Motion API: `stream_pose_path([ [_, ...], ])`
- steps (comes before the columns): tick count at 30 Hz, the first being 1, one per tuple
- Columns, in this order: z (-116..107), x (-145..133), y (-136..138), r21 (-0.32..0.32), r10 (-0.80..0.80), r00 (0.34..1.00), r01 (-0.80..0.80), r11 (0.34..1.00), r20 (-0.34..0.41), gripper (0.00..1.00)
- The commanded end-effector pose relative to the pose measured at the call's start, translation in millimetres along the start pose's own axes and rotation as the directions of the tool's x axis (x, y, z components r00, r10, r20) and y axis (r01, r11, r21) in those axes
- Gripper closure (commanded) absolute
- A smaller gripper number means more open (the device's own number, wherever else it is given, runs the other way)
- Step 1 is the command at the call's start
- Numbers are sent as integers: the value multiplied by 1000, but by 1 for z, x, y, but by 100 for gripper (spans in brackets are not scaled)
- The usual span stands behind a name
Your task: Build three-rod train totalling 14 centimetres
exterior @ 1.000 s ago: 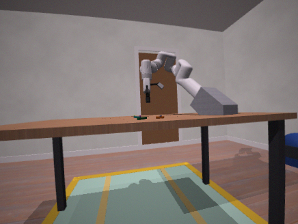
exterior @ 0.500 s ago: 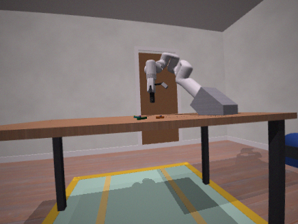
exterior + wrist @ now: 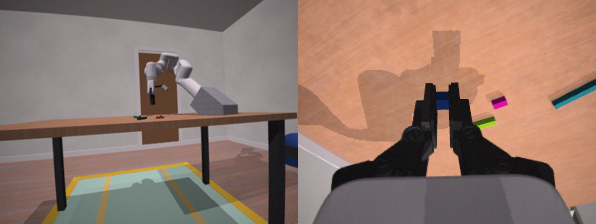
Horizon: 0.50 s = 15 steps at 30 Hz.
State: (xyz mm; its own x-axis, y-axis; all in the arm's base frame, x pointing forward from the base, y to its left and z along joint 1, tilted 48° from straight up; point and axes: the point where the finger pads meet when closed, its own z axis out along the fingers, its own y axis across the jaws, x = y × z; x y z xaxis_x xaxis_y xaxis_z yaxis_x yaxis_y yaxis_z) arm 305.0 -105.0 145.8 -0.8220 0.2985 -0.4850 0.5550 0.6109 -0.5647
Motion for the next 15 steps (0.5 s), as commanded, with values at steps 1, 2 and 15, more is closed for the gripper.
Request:
stream_pose_path([
  [1,17,-1,0,-1,1,1000,-1,1000,2,96],
  [2,22,-1,0,-1,1,1000,-1,1000,2,96],
  [15,63,-1,0,-1,1,1000,-1,1000,2,96],
])
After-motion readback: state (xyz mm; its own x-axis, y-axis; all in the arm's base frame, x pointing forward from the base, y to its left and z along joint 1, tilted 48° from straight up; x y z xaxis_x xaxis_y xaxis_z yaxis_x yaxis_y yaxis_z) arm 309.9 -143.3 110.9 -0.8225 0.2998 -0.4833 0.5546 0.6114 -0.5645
